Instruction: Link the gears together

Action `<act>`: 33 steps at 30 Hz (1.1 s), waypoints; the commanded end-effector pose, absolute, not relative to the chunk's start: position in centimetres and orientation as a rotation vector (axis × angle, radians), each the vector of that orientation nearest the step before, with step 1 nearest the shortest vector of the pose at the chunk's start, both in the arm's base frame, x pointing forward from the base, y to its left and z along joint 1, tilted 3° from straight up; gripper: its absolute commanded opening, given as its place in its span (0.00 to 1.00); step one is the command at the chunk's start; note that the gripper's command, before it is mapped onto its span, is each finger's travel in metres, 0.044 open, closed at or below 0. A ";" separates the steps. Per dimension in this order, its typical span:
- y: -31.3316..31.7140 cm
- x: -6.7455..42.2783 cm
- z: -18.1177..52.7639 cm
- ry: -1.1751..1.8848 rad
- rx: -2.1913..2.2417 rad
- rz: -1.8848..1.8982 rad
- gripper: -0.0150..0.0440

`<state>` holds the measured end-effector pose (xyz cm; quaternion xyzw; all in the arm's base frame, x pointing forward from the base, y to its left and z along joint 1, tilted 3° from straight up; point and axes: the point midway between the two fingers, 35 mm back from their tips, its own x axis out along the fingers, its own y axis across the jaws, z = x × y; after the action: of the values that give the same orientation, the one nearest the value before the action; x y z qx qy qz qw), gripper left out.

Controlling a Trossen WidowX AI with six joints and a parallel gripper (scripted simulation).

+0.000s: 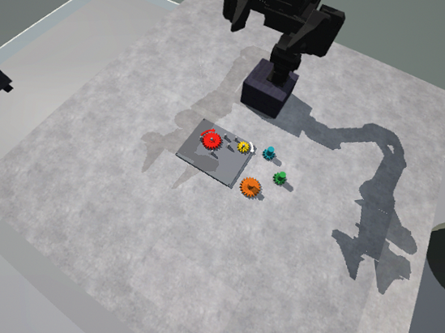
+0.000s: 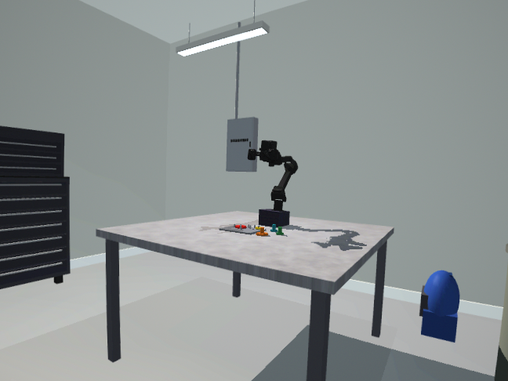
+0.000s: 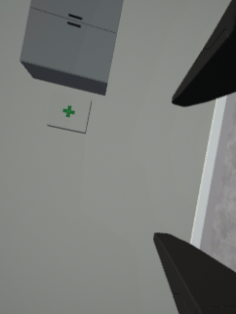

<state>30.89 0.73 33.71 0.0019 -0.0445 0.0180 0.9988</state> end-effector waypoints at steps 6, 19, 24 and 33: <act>2.2 35.2 28.7 0.200 0.042 0.073 1.00; 6.6 40.3 12.1 1.009 0.076 0.096 1.00; 8.3 39.4 5.8 1.317 0.059 0.074 1.00; 9.6 37.4 0.6 1.589 0.031 0.029 1.00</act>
<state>37.49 9.26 0.73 0.0119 0.7054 0.0165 0.7085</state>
